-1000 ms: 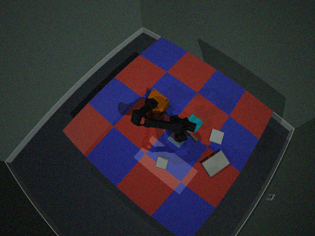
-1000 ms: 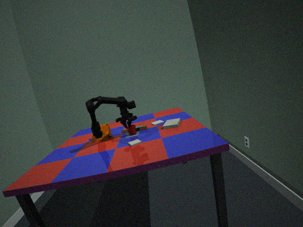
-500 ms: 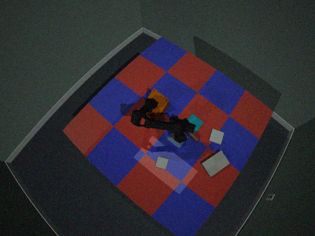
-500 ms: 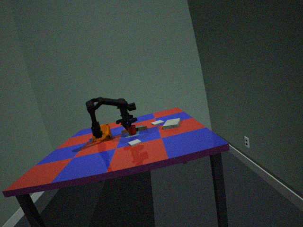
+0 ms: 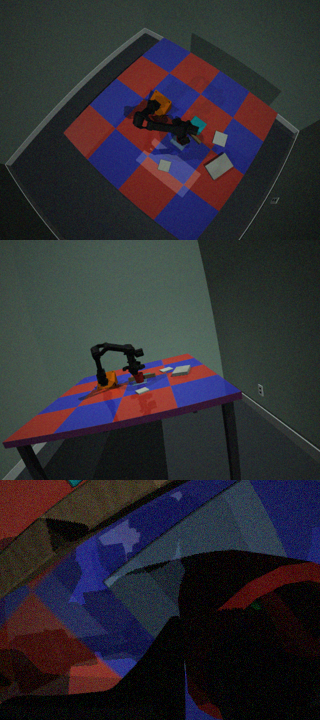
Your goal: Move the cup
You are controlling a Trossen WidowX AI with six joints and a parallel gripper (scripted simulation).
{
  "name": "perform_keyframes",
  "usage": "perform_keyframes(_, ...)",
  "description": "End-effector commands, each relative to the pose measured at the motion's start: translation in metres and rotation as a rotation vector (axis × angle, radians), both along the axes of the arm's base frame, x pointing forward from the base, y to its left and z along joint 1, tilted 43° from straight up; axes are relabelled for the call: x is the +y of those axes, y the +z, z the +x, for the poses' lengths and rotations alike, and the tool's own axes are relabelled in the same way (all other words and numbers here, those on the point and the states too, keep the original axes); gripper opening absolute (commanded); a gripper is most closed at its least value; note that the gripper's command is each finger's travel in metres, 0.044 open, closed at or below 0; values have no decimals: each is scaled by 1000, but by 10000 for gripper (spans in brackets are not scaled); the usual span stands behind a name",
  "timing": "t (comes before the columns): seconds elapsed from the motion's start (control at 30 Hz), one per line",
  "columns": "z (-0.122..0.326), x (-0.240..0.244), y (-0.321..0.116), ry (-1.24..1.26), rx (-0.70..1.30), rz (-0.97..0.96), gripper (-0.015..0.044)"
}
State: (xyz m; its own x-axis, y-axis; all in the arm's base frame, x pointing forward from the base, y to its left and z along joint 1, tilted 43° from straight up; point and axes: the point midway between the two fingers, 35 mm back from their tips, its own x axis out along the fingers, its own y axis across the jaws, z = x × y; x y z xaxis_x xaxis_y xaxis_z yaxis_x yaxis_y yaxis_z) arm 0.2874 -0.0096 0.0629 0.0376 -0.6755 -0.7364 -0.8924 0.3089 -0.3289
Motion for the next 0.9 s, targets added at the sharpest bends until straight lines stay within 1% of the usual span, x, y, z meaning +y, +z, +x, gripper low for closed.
perform_keyframes(0.0, 0, 1, 1, -2, 1, 0, 0)
perform_keyframes(0.63, -2, 37, 41, 5, 0, -1, 0)
perform_keyframes(0.87, -3, 38, 43, 5, 0, -1, 0)
